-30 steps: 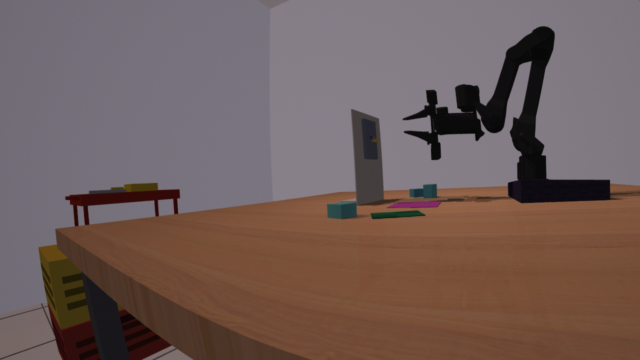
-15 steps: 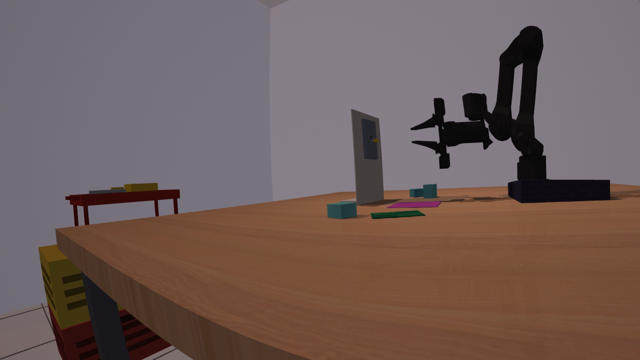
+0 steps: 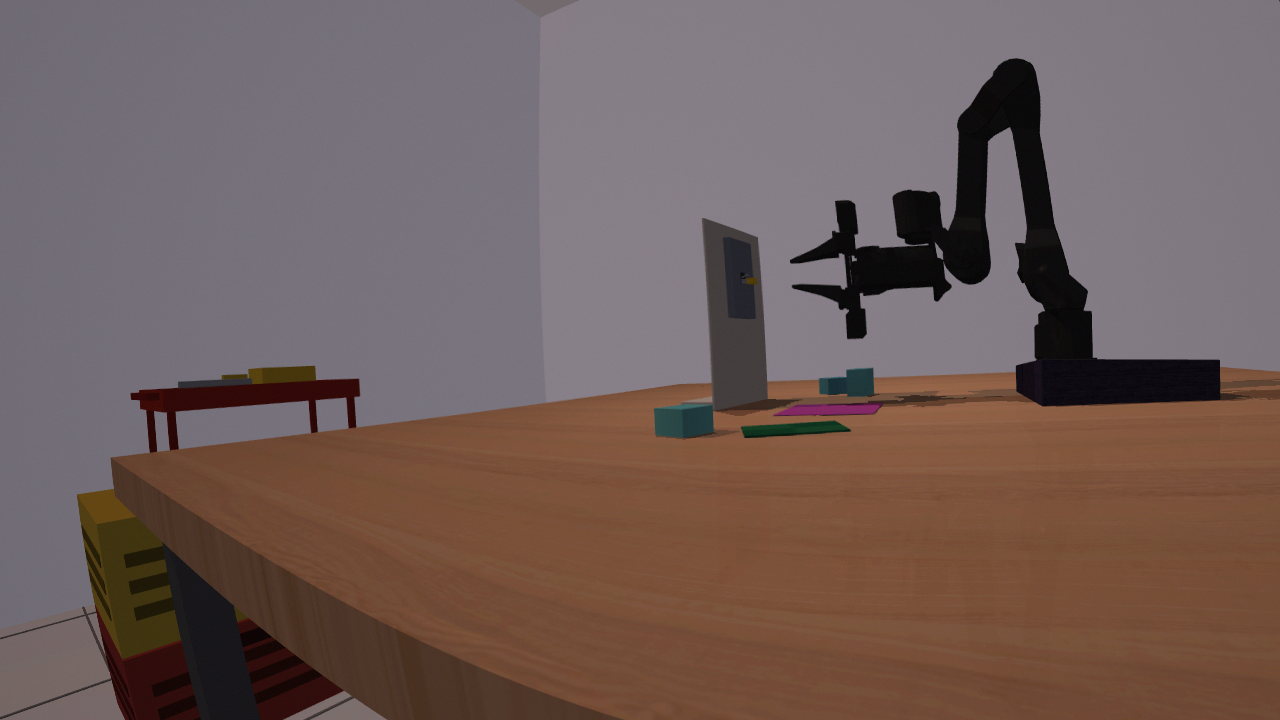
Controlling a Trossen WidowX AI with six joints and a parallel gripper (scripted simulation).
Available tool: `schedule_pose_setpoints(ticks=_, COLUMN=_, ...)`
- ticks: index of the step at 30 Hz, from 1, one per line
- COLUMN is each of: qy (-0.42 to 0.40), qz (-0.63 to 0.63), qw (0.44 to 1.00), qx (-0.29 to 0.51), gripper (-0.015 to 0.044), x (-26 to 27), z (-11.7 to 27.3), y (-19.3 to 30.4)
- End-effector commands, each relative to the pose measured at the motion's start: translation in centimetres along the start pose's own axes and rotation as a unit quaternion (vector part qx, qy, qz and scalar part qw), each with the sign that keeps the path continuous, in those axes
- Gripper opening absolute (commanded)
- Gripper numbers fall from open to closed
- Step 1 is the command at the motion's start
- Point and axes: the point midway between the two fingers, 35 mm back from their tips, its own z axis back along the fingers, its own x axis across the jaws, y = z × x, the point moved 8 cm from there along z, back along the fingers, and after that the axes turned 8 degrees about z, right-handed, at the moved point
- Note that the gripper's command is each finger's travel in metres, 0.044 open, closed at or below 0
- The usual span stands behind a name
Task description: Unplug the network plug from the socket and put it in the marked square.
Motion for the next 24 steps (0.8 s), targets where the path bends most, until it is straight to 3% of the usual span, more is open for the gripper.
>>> schedule_pose_setpoints(ticks=1, qy=0.001, qz=-0.003, qw=1.000, qx=-0.001, gripper=0.0156, x=-0.2, z=-1.0, y=-0.2)
schedule_pose_setpoints(ticks=24, qy=0.000, qz=-0.001, qw=1.000, qx=-0.001, gripper=0.0156, x=-0.2, z=-4.1, y=-1.0)
